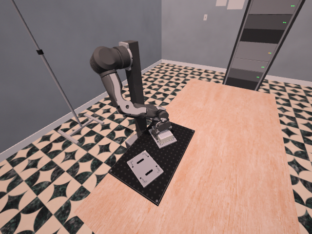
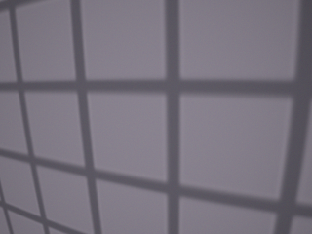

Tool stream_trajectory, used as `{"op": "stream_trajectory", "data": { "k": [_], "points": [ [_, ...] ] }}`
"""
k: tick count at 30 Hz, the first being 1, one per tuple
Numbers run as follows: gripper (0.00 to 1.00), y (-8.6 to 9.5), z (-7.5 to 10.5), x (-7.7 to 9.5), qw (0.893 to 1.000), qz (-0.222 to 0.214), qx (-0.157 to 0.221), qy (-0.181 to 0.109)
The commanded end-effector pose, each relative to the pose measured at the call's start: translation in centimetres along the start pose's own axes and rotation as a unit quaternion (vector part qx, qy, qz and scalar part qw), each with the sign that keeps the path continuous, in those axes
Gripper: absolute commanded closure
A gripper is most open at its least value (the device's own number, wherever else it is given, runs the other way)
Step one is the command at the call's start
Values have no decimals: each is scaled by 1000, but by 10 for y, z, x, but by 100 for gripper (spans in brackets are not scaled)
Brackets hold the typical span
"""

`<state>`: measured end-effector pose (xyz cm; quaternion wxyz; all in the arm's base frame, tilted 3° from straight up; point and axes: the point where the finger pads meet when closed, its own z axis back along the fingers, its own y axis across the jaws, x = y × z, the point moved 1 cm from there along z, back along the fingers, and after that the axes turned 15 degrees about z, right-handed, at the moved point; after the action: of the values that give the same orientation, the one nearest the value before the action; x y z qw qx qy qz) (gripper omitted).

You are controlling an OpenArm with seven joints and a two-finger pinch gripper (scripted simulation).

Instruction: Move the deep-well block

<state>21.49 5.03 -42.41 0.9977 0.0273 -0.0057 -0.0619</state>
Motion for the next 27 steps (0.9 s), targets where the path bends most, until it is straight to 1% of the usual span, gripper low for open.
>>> {"op": "stream_trajectory", "data": {
  "k": [1,7,16,21,27],
  "points": [
    [43,1,0,0,1000,0,1,0],
    [23,1,0,0,1000,0,1,0],
    [23,1,0,0,1000,0,1,0],
    [23,1,41,0,1000,1,2,-1],
    [23,1,41,0,1000,1,2,-1]
  ]
}}
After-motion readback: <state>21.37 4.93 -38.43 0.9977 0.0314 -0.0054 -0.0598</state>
